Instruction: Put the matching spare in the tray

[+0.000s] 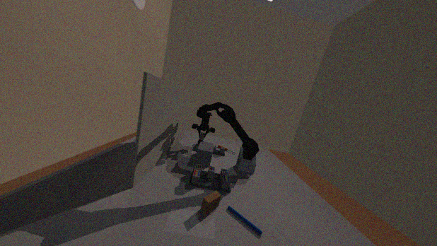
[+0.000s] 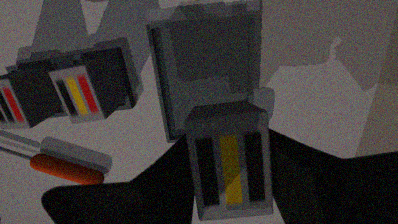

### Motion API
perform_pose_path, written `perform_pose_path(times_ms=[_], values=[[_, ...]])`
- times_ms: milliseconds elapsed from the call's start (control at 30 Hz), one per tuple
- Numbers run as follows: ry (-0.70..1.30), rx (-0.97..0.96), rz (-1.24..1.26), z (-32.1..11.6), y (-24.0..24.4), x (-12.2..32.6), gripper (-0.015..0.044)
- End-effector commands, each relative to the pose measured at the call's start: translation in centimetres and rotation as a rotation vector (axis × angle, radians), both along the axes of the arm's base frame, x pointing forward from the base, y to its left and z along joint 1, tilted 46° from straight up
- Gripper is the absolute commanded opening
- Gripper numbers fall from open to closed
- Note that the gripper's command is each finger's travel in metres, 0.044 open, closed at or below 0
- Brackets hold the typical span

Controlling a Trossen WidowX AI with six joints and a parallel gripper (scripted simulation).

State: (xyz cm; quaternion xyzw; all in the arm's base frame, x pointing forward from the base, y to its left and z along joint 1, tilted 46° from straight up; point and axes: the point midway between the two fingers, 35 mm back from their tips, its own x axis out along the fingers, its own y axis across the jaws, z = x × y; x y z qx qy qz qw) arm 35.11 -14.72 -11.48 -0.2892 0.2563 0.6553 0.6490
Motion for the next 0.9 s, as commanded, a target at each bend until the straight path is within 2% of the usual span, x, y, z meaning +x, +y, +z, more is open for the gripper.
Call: perform_pose_path(times_ms=[0,867], values=[[0.008,0.007,-0.002,-0.4,0.4,-0.2,0.0000],[0.007,0.009,-0.002,-1.8,2.0,-0.3,0.0000]])
